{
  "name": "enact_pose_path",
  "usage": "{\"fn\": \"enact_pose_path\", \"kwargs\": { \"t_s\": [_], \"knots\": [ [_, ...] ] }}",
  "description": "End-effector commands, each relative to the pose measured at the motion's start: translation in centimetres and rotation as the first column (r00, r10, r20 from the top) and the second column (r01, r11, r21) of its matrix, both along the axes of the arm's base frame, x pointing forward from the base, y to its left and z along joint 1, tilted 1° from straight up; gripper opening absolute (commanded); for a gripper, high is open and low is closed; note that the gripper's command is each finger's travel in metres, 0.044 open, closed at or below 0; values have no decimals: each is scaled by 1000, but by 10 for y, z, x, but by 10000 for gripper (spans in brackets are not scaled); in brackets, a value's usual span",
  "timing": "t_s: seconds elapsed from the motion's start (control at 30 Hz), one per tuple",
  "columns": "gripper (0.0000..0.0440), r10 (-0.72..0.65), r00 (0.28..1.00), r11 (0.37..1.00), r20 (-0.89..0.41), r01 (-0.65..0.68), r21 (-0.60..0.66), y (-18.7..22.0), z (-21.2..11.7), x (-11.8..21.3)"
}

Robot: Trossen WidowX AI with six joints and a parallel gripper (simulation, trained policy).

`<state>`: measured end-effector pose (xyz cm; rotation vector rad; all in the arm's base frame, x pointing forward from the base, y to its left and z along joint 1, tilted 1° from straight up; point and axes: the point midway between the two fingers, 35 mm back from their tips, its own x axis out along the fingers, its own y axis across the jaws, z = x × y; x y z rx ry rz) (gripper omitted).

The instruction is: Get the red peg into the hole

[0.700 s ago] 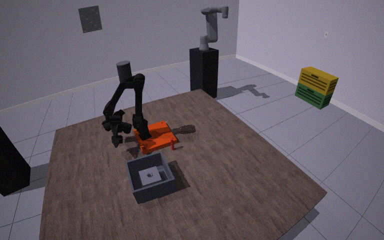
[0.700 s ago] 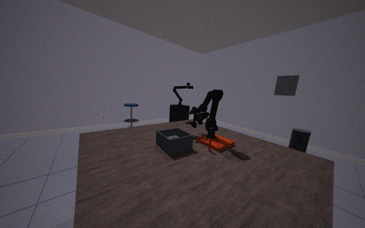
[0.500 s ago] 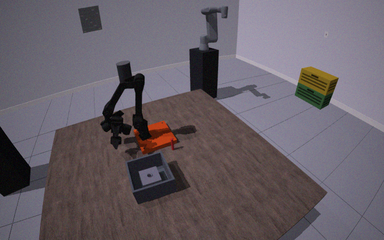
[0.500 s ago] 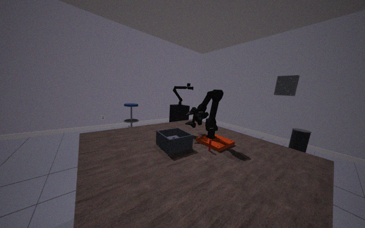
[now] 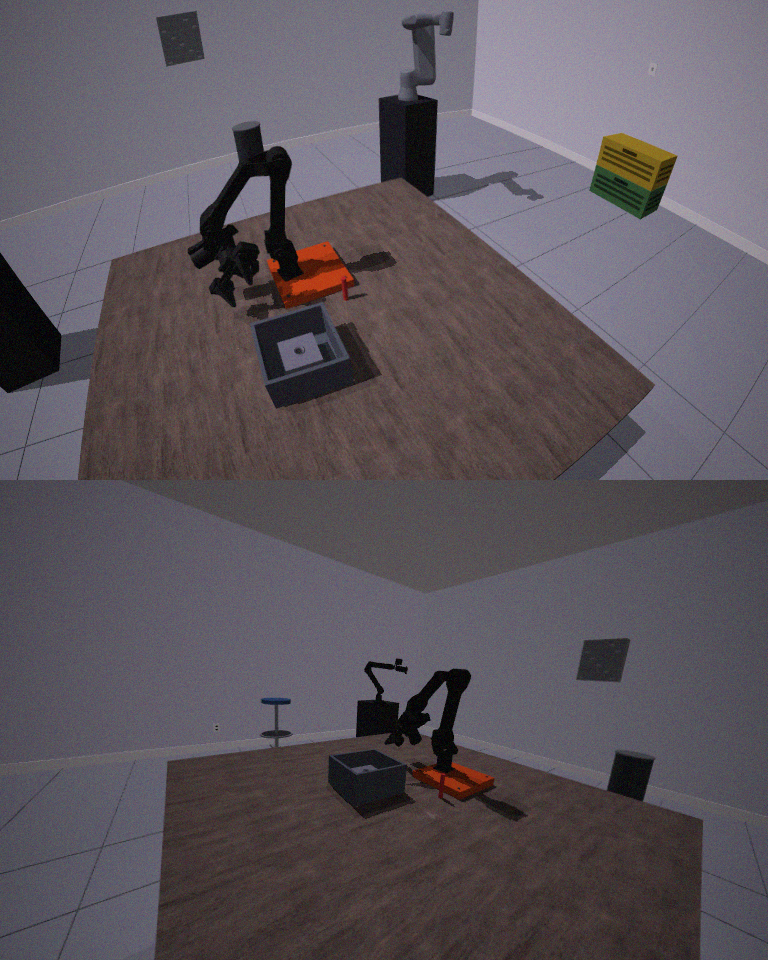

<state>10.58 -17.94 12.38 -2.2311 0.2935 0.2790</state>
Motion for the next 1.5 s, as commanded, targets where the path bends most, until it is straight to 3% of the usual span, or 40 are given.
{"fn": "enact_pose_path", "kwargs": {
  "t_s": [0.0, 0.33, 0.67, 1.0, 1.47],
  "knots": [
    [440, 65, 996, 994, -55, -69, -86, -2, 0, 4],
    [440, 245, 944, 908, -220, -303, -290, -3, -3, 22],
    [440, 370, 842, 724, -392, -526, -447, -5, -2, 42],
    [440, 431, 710, 459, -557, -704, -543, -5, 6, 65],
    [440, 418, 507, 6, -754, -831, -556, 9, 26, 104]
  ]
}}
